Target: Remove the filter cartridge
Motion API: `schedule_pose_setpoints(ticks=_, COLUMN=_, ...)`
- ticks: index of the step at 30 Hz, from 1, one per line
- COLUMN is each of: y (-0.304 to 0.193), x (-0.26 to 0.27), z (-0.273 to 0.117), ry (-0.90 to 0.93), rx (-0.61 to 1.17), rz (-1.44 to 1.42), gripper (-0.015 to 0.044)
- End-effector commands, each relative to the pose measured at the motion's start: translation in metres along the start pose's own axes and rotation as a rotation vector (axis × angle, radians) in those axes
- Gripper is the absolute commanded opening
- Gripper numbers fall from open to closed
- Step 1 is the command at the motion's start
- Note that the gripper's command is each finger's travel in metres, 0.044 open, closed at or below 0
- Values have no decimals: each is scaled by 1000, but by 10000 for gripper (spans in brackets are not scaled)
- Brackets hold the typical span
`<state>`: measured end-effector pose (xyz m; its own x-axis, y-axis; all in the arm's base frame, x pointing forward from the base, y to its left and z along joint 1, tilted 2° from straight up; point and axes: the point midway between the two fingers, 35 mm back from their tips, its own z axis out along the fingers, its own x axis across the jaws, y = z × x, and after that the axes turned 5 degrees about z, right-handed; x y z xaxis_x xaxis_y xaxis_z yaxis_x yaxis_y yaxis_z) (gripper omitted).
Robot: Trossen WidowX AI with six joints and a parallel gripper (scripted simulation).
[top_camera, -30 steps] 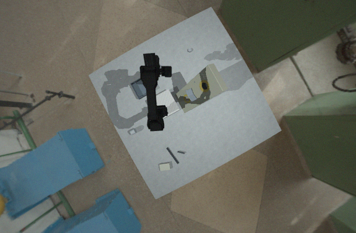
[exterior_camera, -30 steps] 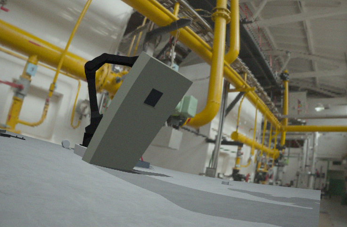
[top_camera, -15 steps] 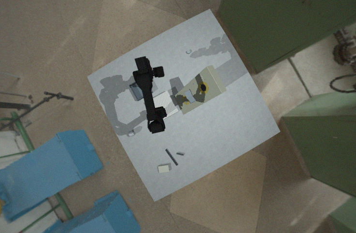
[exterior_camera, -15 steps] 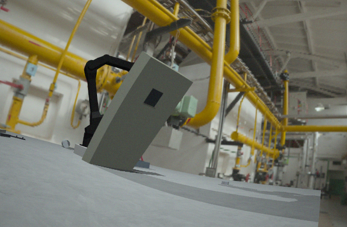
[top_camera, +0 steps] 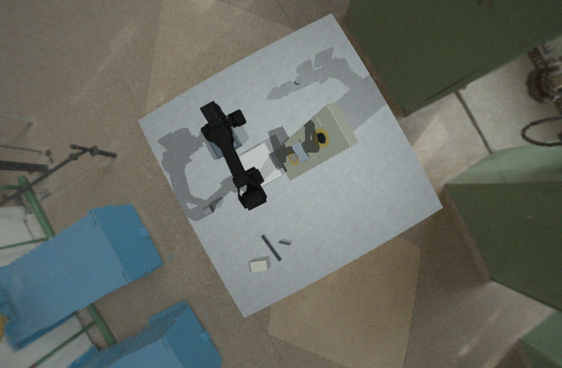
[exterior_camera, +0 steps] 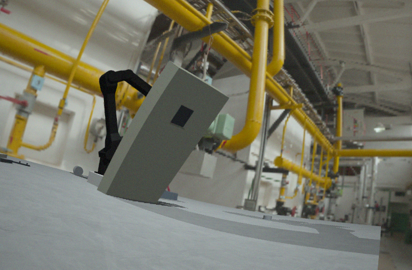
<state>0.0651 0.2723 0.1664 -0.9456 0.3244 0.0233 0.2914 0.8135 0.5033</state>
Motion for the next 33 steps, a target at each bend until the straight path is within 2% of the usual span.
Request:
schedule_pose_setpoints(ticks=1, y=-11, x=19, z=13, ry=41, rx=1, rz=-63, gripper=0)
schedule_pose_setpoints(ticks=12, y=-50, x=64, z=42, ry=136, rx=10, rz=-222, gripper=0)
schedule_pose_setpoints(ticks=17, y=-51, x=65, z=45, ry=138, rx=10, rz=-224, gripper=0)
schedule_pose_setpoints(ticks=33, y=-88, x=62, z=106, ry=138, rx=11, rz=-224, gripper=0)
